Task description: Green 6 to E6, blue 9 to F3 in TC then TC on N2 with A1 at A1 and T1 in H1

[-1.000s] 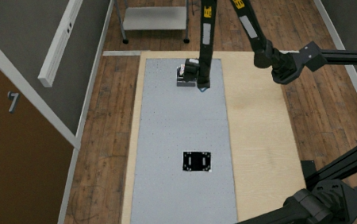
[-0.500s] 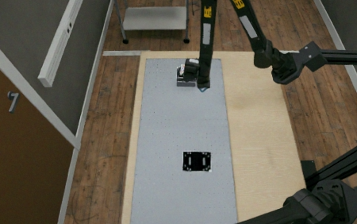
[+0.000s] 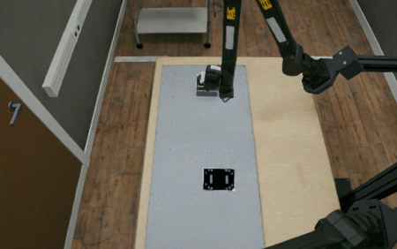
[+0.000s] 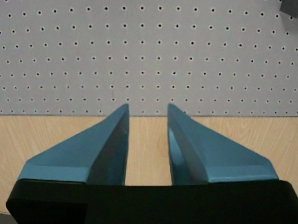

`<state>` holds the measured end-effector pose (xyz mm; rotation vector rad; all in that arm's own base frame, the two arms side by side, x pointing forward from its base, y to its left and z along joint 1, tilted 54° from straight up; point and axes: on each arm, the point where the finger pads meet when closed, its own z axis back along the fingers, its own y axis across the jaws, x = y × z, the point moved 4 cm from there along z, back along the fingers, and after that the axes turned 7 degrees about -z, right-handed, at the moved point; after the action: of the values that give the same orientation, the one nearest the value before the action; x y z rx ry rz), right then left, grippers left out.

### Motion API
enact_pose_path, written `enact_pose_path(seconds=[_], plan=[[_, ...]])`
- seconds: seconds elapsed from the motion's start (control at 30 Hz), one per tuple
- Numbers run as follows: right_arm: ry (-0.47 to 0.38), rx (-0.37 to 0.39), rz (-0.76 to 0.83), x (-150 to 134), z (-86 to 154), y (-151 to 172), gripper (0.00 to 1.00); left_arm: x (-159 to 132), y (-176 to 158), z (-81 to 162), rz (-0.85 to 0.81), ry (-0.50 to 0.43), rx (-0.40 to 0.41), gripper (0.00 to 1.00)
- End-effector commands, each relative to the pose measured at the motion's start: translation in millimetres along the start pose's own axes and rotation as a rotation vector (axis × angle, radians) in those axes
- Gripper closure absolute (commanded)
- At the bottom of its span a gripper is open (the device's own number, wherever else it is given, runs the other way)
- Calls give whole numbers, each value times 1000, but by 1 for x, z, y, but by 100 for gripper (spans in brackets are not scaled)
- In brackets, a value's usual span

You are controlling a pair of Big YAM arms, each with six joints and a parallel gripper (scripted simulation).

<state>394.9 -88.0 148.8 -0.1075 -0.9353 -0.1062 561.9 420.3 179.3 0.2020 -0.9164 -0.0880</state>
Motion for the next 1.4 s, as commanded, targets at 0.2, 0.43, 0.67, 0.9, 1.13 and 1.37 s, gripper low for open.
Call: enact_pose_path(seconds=[0.2, 0.43, 0.67, 0.9, 1.13, 1.37], plan=[[-7, -1, -7, 2, 1, 0, 76, 12, 3, -6, -6, -19, 10, 100], [-7, -1, -7, 2, 1, 0, 76, 9, 2, -9, -4, -15, 6, 100], [-7, -1, -7, 2, 1, 0, 76, 11, 3, -8, -4, -16, 8, 100], [-7, -1, -7, 2, 1, 0, 76, 12, 3, -9, -5, -16, 7, 100], [-7, -1, -7, 2, 1, 0, 76, 11, 4, -11, -4, -17, 9, 100], [-7, -1, -7, 2, 1, 0, 76, 8, 3, -14, -2, -13, 7, 100]])
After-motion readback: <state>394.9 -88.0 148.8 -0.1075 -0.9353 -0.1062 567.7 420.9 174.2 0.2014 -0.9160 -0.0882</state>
